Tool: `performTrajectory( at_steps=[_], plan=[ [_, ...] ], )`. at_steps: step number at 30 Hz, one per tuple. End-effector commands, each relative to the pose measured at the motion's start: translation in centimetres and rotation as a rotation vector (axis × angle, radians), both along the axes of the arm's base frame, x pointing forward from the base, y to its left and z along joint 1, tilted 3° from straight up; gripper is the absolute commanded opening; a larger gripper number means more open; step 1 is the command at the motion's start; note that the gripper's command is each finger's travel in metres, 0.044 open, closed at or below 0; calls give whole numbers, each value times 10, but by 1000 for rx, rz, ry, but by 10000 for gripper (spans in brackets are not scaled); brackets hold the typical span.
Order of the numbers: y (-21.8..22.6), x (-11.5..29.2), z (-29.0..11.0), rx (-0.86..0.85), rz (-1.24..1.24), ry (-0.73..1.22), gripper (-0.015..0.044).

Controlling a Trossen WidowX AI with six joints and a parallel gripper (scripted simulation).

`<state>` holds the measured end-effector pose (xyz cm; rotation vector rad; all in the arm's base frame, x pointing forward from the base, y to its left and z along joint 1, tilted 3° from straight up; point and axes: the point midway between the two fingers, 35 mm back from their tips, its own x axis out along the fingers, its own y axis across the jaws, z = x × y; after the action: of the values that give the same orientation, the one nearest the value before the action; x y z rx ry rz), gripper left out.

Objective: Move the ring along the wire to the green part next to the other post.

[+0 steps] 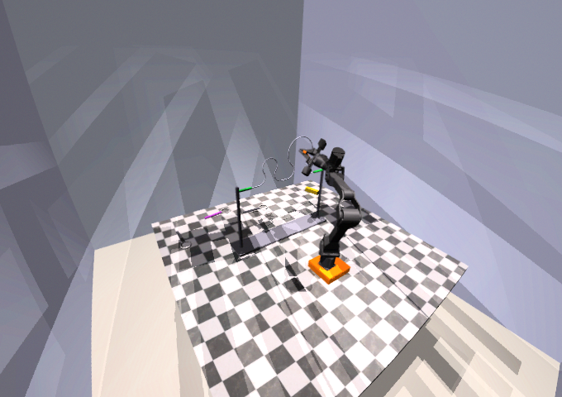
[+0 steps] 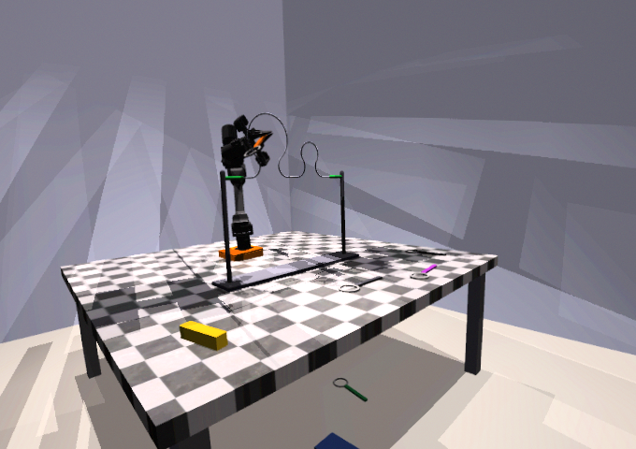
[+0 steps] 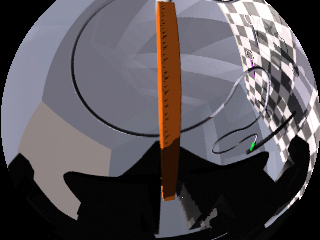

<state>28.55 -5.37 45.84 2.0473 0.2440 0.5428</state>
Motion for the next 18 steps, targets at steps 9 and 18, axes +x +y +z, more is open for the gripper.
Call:
performTrajectory(
  at_steps=[9, 18],
  plan=[
    [1, 1, -3, -145, 1, 9, -150],
    [2, 1, -6, -249, 0, 16, -150]
  ],
)
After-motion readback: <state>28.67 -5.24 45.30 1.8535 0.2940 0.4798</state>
